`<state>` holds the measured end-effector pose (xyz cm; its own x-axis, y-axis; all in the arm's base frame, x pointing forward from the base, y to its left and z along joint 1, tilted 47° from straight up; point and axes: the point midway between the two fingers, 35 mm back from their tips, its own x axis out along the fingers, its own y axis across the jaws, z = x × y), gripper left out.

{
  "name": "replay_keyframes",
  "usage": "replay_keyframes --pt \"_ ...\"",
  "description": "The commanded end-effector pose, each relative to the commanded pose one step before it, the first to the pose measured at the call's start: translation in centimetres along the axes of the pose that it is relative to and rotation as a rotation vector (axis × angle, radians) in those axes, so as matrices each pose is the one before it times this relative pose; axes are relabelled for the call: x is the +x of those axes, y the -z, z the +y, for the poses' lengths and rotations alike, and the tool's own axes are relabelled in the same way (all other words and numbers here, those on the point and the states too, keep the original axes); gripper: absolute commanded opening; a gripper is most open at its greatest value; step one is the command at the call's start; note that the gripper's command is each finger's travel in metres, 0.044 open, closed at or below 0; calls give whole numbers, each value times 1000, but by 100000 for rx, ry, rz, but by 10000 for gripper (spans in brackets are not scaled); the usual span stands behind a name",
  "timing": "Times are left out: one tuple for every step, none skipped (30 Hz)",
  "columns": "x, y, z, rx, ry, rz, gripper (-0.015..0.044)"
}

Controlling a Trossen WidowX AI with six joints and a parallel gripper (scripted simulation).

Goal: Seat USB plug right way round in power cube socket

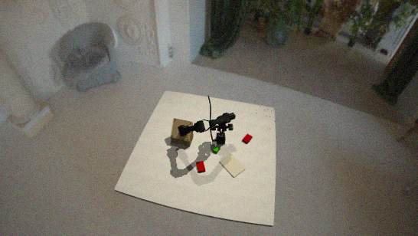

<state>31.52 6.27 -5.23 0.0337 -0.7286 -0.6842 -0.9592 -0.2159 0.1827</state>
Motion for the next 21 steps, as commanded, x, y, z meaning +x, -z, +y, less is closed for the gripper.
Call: replay_keyframes --pt "-535 0 -224 810 673 -492 0" --pt "-67 -1 0 0 0 -3 0" --pt "-67 -1 0 0 0 -3 0" --pt "-67 -1 0 0 0 -3 0" --pt "-67 -1 0 0 0 -3 0" --pt "-67 -1 0 0 0 -3 0" --pt "-67 -1 0 0 0 -3 0" --pt "-67 -1 0 -1 0 -3 0" --pt "-67 -1 0 -1 0 -3 0" --pt "-67 -1 0 -1 0 -3 0" --pt "-67 -1 0 -1 0 -3 0" --pt "-67 -1 0 -1 0 -3 0" --pt "-67 -1 0 -1 0 -3 0" --pt "-67 -1 0 -1 0 -3 0" --pt "-67 -1 0 -1 0 -3 0" --pt "-67 -1 0 -1 0 -3 0" --pt "-67 -1 0 -1 0 -3 0" --pt "-67 -1 0 -1 0 -3 0" --pt "-67 -1 0 -1 0 -3 0" --pt "-67 -1 0 -1 0 -3 0" --pt "-67 -1 0 -1 0 -3 0"
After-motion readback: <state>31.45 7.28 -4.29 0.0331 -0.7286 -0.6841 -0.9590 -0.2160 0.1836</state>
